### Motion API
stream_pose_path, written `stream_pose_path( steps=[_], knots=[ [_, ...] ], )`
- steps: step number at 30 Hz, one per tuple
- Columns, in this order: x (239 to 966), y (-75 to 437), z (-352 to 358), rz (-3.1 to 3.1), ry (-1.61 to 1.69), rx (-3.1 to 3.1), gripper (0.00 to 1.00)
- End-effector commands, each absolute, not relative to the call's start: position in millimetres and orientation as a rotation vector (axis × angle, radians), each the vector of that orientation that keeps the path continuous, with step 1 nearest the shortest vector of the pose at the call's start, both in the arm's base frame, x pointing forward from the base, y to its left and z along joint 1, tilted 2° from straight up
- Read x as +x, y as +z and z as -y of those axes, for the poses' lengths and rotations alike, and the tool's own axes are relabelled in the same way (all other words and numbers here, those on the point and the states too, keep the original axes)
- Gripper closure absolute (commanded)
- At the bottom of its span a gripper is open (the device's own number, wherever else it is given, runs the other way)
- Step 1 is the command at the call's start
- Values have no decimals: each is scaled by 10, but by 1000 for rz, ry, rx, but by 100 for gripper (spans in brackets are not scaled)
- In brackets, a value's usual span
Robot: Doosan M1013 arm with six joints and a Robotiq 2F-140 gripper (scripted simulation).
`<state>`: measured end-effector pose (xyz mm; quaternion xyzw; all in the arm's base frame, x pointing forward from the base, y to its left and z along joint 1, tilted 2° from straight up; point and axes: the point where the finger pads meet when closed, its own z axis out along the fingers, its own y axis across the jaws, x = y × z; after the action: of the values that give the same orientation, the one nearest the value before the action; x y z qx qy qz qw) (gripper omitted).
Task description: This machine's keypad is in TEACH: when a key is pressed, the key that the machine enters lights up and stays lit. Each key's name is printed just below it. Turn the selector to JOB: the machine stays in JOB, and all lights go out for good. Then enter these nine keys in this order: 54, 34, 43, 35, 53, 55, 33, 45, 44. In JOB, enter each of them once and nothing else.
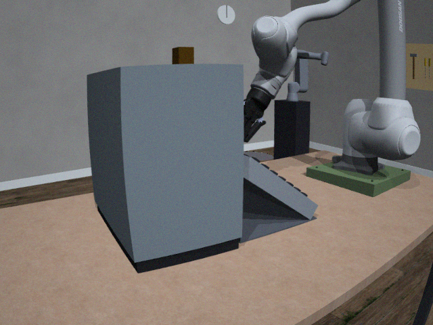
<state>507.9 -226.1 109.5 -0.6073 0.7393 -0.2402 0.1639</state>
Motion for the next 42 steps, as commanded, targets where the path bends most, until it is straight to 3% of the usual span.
stream_pose_path(
  steps=[1,42],
  knots=[
    [5079,1094,2261,-2114,-683,-1722,100],
    [5079,1094,2261,-2170,-659,-1626,100]
  ],
)
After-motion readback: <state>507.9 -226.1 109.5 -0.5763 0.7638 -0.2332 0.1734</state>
